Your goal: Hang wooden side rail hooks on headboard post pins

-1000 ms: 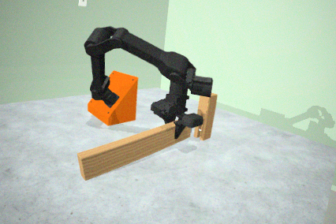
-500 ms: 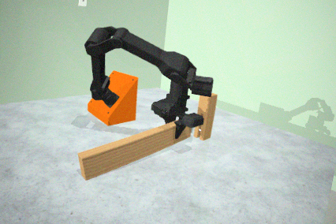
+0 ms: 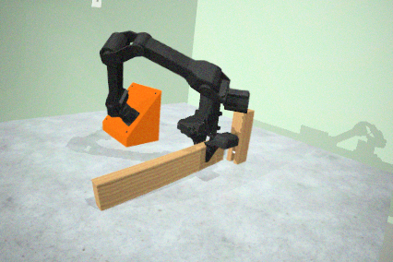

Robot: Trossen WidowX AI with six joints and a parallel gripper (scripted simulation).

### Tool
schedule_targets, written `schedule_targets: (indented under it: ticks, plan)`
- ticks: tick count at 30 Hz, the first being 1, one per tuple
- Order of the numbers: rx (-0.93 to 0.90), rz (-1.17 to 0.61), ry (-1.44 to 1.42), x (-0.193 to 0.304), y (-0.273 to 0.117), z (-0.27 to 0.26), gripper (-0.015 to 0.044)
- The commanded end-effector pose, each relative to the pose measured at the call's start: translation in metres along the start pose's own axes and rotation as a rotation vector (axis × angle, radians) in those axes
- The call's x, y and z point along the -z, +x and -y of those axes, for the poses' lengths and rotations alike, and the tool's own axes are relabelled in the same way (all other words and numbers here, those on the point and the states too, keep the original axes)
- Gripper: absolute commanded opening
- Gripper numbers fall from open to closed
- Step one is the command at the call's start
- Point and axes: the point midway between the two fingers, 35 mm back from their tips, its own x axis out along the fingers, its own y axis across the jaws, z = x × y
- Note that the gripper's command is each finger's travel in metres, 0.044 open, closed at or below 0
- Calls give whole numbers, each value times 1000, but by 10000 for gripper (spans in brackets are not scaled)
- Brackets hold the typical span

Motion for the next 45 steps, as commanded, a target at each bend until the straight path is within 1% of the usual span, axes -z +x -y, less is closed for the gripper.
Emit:
schedule_targets:
  ticks: [1,45]
  plan:
    - [-9,-4,4,2,-3,-2,0]
    - [-9,-4,4,7,-3,-2,0]
